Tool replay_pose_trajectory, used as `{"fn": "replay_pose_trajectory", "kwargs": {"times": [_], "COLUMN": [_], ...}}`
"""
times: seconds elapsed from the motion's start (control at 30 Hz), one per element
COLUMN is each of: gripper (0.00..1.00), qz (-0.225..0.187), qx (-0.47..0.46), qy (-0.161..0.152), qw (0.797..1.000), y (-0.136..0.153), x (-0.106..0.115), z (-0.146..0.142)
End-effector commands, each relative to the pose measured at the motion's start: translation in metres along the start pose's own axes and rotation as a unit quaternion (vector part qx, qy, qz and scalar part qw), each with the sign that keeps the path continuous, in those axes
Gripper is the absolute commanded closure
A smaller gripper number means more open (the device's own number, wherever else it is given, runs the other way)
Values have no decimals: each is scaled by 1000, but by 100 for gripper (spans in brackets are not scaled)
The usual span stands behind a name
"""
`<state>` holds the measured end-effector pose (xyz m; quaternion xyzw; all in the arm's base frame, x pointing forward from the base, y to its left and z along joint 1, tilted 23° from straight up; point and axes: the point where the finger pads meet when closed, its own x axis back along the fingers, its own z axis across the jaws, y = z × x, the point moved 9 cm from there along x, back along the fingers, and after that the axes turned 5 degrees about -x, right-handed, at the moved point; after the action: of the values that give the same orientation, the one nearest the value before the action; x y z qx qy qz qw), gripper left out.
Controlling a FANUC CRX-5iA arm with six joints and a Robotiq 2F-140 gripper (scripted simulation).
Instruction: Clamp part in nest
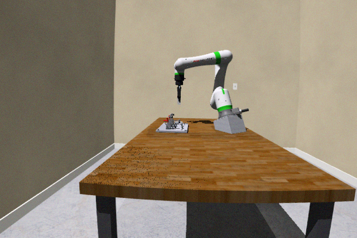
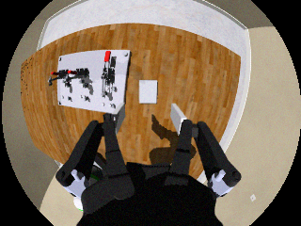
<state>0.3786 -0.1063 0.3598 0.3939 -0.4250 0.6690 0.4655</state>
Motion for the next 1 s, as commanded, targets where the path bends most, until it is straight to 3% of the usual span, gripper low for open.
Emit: {"fn": "replay_pose_trajectory", "kwargs": {"times": [0.0, 0.43, 0.77, 0.97], "gripper": [42, 42, 42, 42], "qz": [0, 0, 0, 0], "qx": [0, 0, 0, 0], "qy": [0, 0, 0, 0], "qw": [1000, 1000, 1000, 1000], "y": [0, 0, 0, 0], "x": [0, -11, -36, -62], "z": [0, 0, 0, 0]}}
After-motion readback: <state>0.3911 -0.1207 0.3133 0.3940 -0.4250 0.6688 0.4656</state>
